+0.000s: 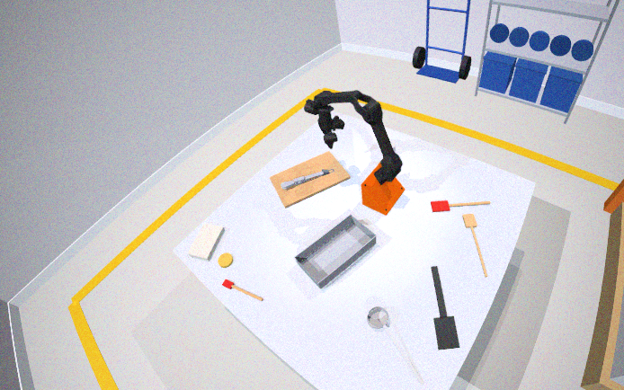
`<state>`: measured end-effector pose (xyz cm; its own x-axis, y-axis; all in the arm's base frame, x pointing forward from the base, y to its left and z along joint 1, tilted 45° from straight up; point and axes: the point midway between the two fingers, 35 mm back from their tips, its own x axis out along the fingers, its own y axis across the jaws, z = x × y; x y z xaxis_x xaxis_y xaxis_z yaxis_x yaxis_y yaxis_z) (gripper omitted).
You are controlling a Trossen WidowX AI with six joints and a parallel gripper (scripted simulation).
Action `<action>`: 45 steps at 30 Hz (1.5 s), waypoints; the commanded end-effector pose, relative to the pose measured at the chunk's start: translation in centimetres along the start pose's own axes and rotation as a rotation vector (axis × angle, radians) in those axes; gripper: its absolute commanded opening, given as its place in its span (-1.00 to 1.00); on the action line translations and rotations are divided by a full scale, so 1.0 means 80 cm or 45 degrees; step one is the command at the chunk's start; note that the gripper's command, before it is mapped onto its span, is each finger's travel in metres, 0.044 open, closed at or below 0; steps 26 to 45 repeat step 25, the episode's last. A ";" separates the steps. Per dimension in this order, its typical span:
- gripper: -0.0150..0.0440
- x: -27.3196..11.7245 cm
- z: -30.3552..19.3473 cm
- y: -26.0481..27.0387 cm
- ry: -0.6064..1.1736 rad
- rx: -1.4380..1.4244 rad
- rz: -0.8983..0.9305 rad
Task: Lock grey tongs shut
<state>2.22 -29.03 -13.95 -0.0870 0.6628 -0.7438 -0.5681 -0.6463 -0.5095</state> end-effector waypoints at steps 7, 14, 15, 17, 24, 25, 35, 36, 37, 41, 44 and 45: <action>1.00 -0.061 0.003 -0.004 0.005 0.003 0.003; 1.00 -0.063 0.003 -0.004 0.006 0.004 0.003; 1.00 -0.063 0.003 -0.004 0.006 0.004 0.003; 1.00 -0.063 0.003 -0.004 0.006 0.004 0.003; 1.00 -0.063 0.003 -0.004 0.006 0.004 0.003; 1.00 -0.063 0.003 -0.004 0.006 0.004 0.003; 1.00 -0.063 0.003 -0.004 0.006 0.004 0.003; 1.00 -0.063 0.003 -0.004 0.006 0.004 0.003; 1.00 -0.063 0.003 -0.004 0.006 0.004 0.003; 1.00 -0.063 0.003 -0.004 0.006 0.004 0.003; 1.00 -0.063 0.003 -0.004 0.006 0.004 0.003; 1.00 -0.063 0.003 -0.004 0.006 0.004 0.003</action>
